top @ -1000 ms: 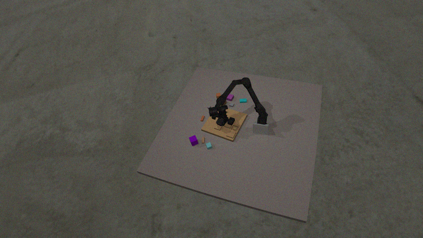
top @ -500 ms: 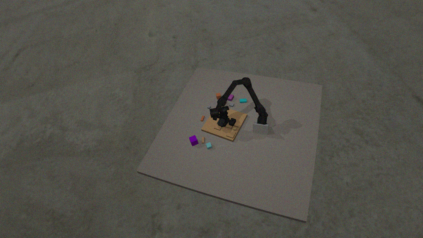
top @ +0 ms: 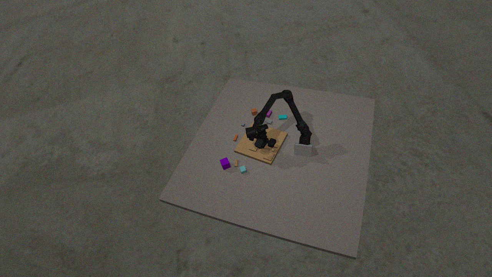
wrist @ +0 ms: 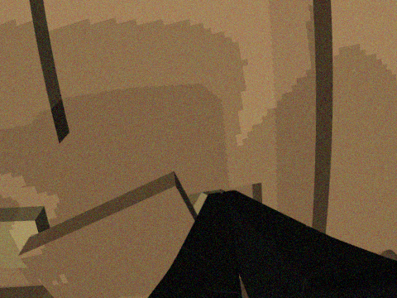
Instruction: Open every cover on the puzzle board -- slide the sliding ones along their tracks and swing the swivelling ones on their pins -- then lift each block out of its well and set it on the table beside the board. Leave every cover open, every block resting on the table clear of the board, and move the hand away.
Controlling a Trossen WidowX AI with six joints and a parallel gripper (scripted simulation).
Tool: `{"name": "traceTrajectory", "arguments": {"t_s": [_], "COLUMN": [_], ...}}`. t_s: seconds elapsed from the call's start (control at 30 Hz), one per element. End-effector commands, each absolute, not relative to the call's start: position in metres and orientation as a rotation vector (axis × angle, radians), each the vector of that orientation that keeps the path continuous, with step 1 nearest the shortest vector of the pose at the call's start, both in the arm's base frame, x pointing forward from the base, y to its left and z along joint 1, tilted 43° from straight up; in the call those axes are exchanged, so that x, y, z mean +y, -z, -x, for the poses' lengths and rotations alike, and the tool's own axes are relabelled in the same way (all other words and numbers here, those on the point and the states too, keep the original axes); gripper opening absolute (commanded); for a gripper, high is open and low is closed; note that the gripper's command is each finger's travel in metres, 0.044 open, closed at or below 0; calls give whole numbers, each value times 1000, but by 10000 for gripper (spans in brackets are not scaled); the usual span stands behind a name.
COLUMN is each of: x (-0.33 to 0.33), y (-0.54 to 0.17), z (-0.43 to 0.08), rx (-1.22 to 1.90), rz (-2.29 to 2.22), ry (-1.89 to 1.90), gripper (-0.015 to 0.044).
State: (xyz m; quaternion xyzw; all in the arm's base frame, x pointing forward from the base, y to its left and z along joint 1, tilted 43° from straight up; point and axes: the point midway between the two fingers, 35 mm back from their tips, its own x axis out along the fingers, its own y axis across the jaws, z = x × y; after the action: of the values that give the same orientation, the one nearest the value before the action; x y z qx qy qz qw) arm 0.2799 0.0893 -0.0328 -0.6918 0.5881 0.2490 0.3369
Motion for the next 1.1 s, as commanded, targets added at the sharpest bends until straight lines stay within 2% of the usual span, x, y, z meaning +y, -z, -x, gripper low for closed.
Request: {"name": "traceTrajectory", "arguments": {"t_s": [0.0,1.07], "x": [87,81], "y": [35,37], "z": [-271,-240], "rx": [1543,1544], "rz": [1799,1799], "ry": [-652,-654], "gripper": [0,0]}}
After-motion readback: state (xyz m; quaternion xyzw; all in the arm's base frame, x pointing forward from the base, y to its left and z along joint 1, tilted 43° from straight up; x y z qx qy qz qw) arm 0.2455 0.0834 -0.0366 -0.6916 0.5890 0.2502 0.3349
